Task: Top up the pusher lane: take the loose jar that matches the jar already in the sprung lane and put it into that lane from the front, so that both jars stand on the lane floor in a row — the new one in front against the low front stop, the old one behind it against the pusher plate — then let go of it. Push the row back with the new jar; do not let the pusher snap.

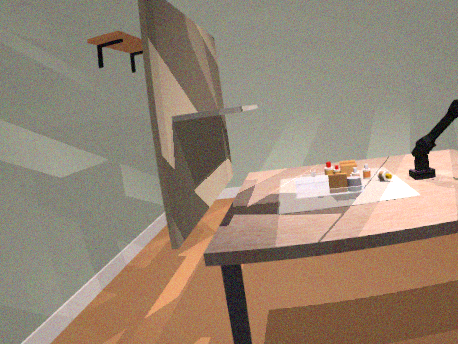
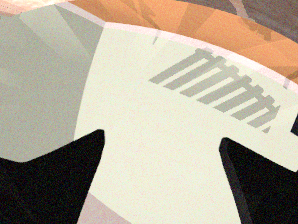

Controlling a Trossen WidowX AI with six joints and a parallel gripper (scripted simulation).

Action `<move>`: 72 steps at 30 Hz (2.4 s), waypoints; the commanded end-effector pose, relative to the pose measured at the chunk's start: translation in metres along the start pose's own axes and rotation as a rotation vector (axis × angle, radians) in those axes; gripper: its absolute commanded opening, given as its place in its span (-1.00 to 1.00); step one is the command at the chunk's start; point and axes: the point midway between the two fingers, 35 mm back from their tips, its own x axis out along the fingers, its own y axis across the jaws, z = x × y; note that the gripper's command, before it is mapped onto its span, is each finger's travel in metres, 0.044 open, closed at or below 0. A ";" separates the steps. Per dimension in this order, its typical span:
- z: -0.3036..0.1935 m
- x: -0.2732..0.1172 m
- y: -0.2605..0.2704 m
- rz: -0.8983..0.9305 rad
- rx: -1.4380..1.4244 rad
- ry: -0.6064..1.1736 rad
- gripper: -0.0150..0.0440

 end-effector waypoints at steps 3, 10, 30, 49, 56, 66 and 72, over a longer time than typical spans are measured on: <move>0.000 0.022 0.018 0.025 0.042 -0.024 1.00; 0.005 0.098 0.100 0.137 0.218 -0.117 1.00; 0.061 0.194 0.414 0.632 0.887 -0.285 1.00; 0.173 0.046 0.698 1.422 1.766 -0.182 1.00; 0.207 -0.059 0.750 1.803 2.125 0.059 1.00; 0.235 -0.221 0.751 2.410 2.587 0.717 1.00; 0.235 -0.291 0.721 2.709 2.727 1.282 1.00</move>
